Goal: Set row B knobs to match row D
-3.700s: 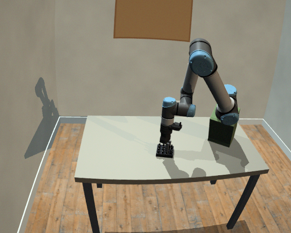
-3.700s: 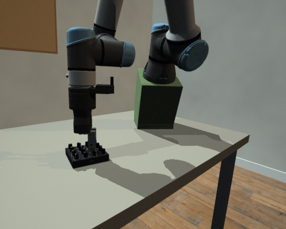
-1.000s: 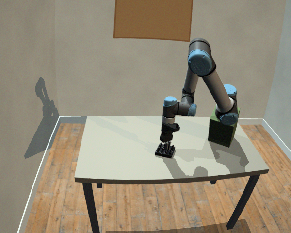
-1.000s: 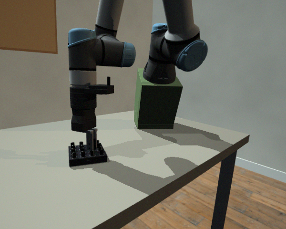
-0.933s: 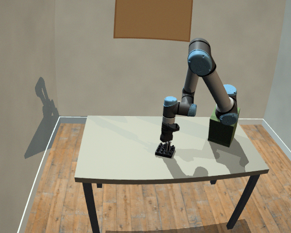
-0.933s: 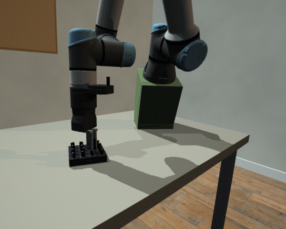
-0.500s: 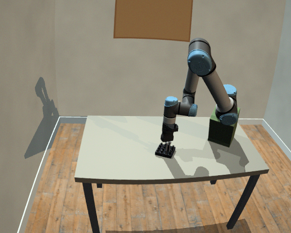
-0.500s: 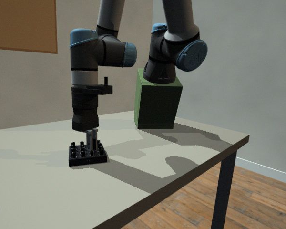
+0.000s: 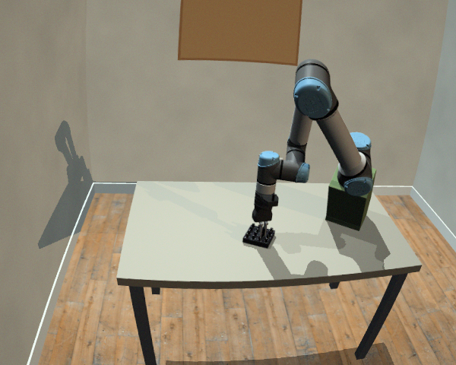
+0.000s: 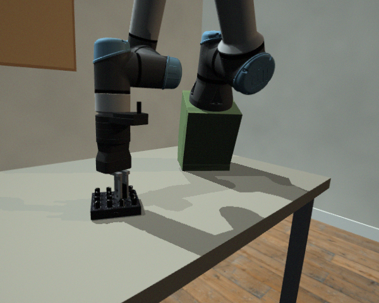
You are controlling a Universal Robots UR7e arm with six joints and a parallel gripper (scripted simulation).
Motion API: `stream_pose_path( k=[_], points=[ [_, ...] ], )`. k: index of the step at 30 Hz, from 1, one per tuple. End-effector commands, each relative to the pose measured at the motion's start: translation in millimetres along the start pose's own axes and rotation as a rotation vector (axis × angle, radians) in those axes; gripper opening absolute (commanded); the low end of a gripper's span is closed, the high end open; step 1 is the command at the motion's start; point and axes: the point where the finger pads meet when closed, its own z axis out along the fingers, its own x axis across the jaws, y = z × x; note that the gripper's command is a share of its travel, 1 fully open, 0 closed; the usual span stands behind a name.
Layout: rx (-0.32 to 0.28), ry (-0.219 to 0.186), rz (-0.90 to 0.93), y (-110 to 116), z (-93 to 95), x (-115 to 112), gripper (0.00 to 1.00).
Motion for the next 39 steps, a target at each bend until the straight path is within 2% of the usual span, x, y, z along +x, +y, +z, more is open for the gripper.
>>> stream_pose_path(
  k=[1,5,6,29,39],
  points=[
    [0.000,-0.002,0.005,0,0.5,-2,0.30],
    [0.000,-0.002,0.005,0,0.5,-2,0.30],
    [0.000,-0.002,0.005,0,0.5,-2,0.46],
    [0.000,-0.002,0.005,0,0.1,-2,0.46],
    [0.000,-0.001,0.005,0,-19.4,-2,0.46]
  ],
)
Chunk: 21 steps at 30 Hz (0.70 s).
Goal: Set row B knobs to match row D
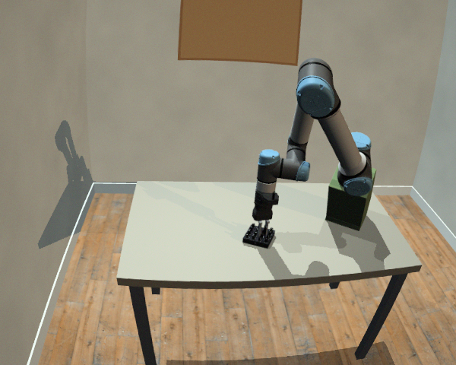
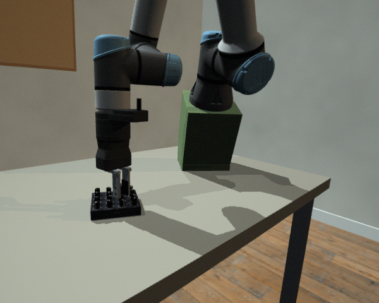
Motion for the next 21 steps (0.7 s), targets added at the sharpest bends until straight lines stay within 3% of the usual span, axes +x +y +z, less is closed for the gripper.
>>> stream_pose_path(
  k=[1,10,21],
  points=[
    [0.001,-0.001,0.001,-1,-16.0,-1,0.46],
    [0.001,-0.001,0.001,0,-30.5,-1,0.46],
    [0.001,-0.001,-0.001,-1,-31.5,-1,0.46]
  ],
)
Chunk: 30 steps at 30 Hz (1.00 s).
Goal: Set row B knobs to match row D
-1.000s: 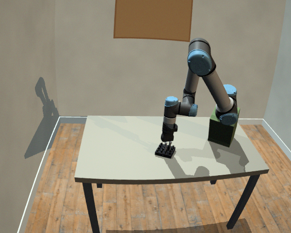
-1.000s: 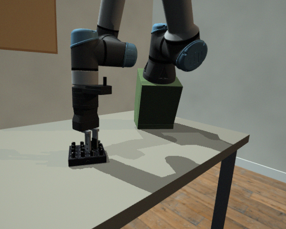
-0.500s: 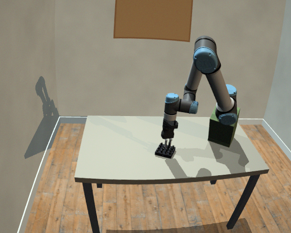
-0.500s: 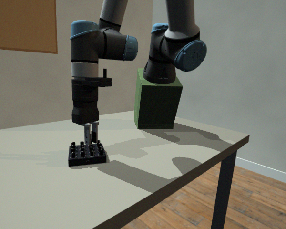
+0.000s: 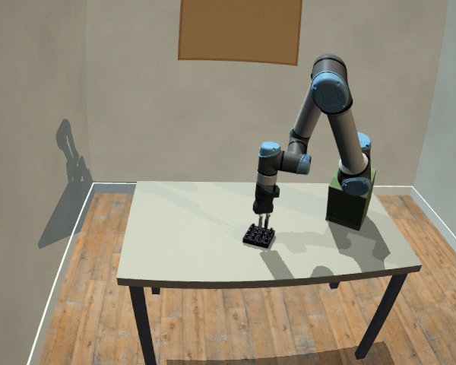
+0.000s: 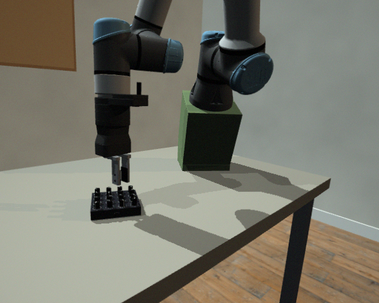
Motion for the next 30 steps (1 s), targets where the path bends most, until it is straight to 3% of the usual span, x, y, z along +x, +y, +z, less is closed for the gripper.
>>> stream_pose_path(
  k=[1,7,25,30],
  points=[
    [0.002,-0.003,0.001,-1,-0.1,-2,0.46],
    [0.002,-0.003,0.017,-1,-1.0,-2,0.46],
    [0.001,-0.004,0.443,1,-18.6,-1,0.46],
    [0.001,-0.005,0.479,0,-19.9,-2,0.46]
  ],
)
